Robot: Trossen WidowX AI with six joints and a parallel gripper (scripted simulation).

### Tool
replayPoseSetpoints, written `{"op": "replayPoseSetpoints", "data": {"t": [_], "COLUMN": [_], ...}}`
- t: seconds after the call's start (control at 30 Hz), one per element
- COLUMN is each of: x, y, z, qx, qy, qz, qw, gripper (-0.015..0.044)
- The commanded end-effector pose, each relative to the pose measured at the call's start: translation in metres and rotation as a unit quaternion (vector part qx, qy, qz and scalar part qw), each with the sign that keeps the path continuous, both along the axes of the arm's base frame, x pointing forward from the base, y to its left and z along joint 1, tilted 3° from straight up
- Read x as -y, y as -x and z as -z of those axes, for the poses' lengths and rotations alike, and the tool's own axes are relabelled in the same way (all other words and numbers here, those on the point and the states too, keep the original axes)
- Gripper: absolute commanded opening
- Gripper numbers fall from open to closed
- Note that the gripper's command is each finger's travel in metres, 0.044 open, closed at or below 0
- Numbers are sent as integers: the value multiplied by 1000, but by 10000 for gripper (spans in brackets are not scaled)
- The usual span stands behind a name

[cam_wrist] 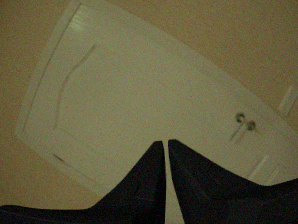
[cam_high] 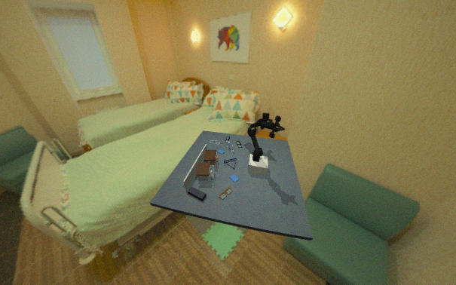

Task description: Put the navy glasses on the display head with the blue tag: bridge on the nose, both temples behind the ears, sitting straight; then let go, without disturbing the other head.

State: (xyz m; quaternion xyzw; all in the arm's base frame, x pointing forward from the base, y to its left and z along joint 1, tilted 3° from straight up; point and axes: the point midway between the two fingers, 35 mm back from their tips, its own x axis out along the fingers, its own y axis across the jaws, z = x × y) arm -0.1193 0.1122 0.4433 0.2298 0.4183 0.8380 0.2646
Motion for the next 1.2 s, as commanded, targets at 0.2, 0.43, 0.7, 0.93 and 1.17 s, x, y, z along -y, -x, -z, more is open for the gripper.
{"op": "replayPoseSetpoints", "data": {"t": [0.2, 0.43, 0.7, 0.93, 1.17], "x": [-105, -145, -139, -87, -1], "y": [-74, -165, -283, -378, -450], "z": [31, 63, 105, 145, 186], "qx": [159, 273, 379, 438, 474], "qy": [11, 64, 166, 278, 396], "qz": [258, 400, 507, 554, 559], "qw": [953, 872, 756, 651, 554], "gripper": [0, 0, 0, 0, 0]}}
